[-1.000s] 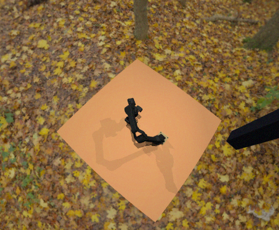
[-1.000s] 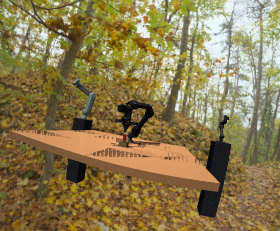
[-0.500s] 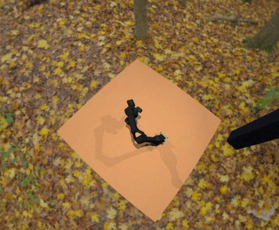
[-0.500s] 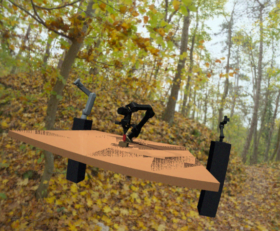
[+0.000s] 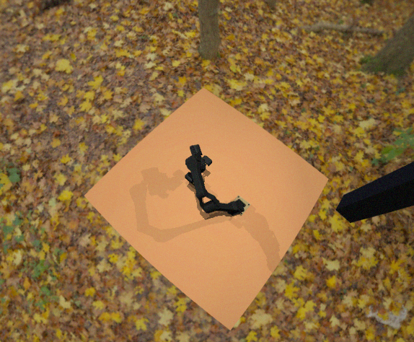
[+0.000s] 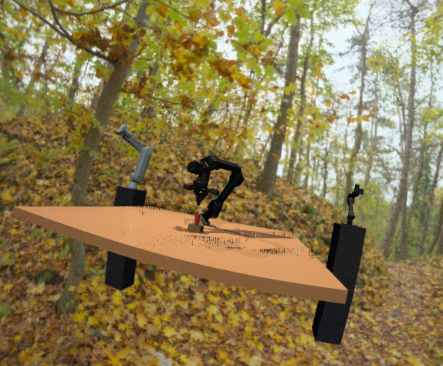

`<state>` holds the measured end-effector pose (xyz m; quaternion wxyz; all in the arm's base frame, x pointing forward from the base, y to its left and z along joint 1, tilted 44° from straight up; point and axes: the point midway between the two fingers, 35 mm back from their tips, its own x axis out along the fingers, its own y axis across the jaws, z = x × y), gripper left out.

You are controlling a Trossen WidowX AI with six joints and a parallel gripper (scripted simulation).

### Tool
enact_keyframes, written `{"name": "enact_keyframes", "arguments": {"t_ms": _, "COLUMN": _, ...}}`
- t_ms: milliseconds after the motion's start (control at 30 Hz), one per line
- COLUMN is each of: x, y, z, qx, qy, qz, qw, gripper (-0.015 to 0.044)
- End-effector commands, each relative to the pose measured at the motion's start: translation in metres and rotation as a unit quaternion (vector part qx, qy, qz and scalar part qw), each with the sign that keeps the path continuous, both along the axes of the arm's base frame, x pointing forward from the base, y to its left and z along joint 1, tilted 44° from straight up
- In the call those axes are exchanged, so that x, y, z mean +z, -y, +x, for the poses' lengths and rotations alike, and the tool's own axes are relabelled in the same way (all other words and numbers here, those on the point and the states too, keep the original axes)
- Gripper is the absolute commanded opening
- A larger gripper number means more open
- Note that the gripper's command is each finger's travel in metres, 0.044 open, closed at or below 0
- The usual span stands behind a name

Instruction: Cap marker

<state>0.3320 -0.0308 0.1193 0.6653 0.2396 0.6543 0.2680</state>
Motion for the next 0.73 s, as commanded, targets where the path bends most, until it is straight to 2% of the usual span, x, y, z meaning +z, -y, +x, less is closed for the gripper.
{"name": "enact_keyframes", "arguments": {"t_ms": 0, "x": 0.0335, "y": 0.0303, "z": -0.002, "qx": -0.024, "qy": 0.021, "qz": -0.015, "qw": 0.999, "gripper": 0.0}}
{"name": "enact_keyframes", "arguments": {"t_ms": 100, "x": 0.0335, "y": 0.0303, "z": -0.002, "qx": -0.024, "qy": 0.021, "qz": -0.015, "qw": 0.999, "gripper": 0.0}}
{"name": "enact_keyframes", "arguments": {"t_ms": 633, "x": 0.0335, "y": 0.0303, "z": -0.002, "qx": -0.024, "qy": 0.021, "qz": -0.015, "qw": 0.999, "gripper": 0.042}}
{"name": "enact_keyframes", "arguments": {"t_ms": 700, "x": 0.0335, "y": 0.0303, "z": -0.002, "qx": -0.024, "qy": 0.021, "qz": -0.015, "qw": 0.999, "gripper": 0.044}}
